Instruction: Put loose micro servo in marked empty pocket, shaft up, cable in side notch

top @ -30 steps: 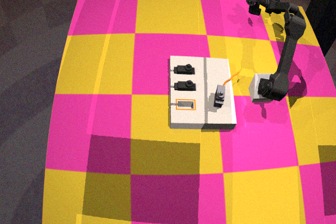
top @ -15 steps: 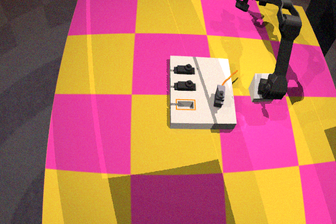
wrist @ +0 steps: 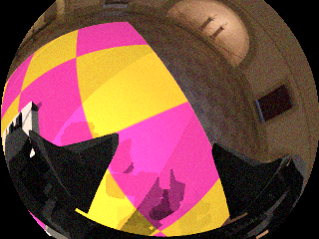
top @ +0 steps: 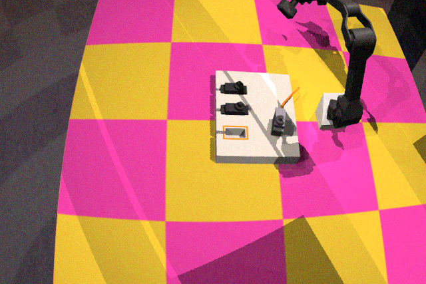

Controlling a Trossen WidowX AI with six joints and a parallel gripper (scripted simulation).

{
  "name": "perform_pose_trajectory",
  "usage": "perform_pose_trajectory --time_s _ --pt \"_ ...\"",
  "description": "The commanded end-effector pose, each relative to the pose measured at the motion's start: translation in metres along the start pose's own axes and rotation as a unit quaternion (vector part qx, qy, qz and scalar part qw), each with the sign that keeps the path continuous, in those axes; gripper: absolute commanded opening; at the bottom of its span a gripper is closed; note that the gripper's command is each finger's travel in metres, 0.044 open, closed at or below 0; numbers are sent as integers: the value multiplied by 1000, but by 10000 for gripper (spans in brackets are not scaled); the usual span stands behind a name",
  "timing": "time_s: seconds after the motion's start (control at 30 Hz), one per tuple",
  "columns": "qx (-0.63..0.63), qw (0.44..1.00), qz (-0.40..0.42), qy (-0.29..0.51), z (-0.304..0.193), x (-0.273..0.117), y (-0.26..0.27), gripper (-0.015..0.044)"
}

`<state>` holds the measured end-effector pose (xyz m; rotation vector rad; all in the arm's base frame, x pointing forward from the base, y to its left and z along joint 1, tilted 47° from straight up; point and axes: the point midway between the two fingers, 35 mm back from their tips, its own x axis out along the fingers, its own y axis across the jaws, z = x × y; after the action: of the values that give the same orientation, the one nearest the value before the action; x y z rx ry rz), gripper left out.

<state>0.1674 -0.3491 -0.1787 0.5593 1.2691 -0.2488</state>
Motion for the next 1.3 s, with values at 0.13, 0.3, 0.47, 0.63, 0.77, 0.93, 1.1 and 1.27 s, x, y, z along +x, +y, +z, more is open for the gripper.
perform_pose_trajectory --time_s 0.13,0.3,0.47,0.63,0.77,0.93,1.1,1.27 --pt "99 993 54 44 15 -27 70 440" --pt "155 982 74 81 19 -45 112 440" --pt "212 966 87 119 18 -65 152 440" --pt "270 945 93 161 11 -85 191 440" --pt "316 923 91 197 2 -103 222 440" --pt "372 892 81 243 -12 -125 259 440" --pt "426 856 61 288 -30 -148 292 440" --pt "476 814 32 330 -49 -170 323 440"
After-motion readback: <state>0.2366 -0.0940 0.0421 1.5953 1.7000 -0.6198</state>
